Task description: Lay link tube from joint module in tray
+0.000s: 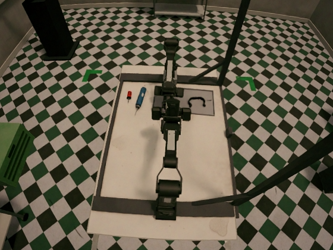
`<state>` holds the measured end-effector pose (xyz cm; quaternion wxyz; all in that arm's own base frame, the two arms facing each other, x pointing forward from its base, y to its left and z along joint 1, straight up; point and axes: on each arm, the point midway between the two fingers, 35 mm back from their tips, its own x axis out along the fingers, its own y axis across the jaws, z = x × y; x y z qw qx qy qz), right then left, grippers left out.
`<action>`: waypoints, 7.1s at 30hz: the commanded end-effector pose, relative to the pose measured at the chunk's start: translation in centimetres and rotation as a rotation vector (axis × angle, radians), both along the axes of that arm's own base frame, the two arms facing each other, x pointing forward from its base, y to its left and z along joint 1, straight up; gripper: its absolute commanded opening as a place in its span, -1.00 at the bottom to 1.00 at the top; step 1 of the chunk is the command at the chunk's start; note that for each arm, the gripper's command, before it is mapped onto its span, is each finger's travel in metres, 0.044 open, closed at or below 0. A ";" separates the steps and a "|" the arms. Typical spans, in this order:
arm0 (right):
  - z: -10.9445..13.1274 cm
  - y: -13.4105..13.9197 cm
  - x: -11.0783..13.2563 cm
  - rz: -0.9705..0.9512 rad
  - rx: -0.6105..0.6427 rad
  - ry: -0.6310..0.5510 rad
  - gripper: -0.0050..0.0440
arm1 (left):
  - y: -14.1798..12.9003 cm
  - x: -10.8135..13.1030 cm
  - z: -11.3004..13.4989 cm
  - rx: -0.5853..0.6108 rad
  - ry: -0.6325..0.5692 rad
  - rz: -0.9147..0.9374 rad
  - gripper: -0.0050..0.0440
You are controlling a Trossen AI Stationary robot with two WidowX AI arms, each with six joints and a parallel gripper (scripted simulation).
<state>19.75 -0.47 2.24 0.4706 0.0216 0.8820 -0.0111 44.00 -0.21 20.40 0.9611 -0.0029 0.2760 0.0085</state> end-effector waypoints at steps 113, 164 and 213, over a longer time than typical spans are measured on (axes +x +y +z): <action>5.9 -0.6 1.4 0.002 -0.017 -0.364 1.00 | 0.0 0.1 1.1 0.001 -0.027 -0.002 1.00; 8.2 -2.7 -1.8 -0.068 -0.065 -0.699 1.00 | 0.0 0.1 1.1 0.001 -0.027 -0.002 1.00; 9.2 -4.1 -3.2 -0.154 -0.128 -0.947 1.00 | 0.0 0.1 1.1 0.001 -0.027 -0.002 1.00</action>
